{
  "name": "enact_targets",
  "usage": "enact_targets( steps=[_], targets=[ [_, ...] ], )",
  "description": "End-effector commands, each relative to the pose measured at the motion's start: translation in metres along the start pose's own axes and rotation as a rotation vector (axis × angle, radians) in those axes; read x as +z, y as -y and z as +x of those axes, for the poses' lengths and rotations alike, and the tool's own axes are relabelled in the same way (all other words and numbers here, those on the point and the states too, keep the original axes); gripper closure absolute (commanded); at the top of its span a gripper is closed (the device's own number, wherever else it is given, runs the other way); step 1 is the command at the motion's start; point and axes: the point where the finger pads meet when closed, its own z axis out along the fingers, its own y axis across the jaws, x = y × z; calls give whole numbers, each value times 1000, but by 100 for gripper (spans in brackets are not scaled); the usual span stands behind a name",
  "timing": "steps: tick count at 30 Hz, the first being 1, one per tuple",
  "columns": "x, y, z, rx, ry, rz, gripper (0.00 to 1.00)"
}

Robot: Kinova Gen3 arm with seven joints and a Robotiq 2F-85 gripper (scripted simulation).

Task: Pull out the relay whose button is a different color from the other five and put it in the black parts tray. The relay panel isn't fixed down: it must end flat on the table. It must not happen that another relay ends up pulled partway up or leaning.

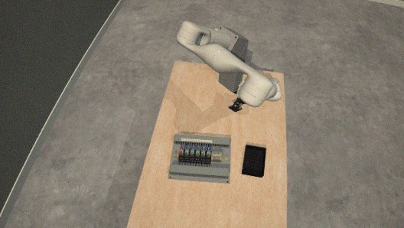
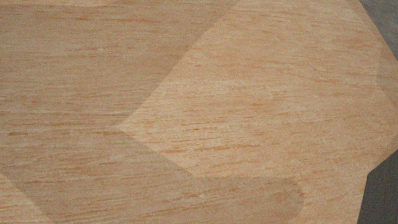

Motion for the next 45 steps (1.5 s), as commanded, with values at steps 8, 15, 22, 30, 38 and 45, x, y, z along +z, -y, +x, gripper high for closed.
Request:
enact_targets(
  steps=[8, 15, 22, 30, 38, 45],
  targets=[
    [-1, 0, 0, 0, 1, 0, 0],
    [-1, 0, 0, 0, 1, 0, 0],
    [-1, 0, 0, 0, 1, 0, 39],
    [-1, 0, 0, 0, 1, 0, 39],
    [-1, 0, 0, 0, 1, 0, 39],
    [-1, 0, 0, 0, 1, 0, 39]
  ],
)
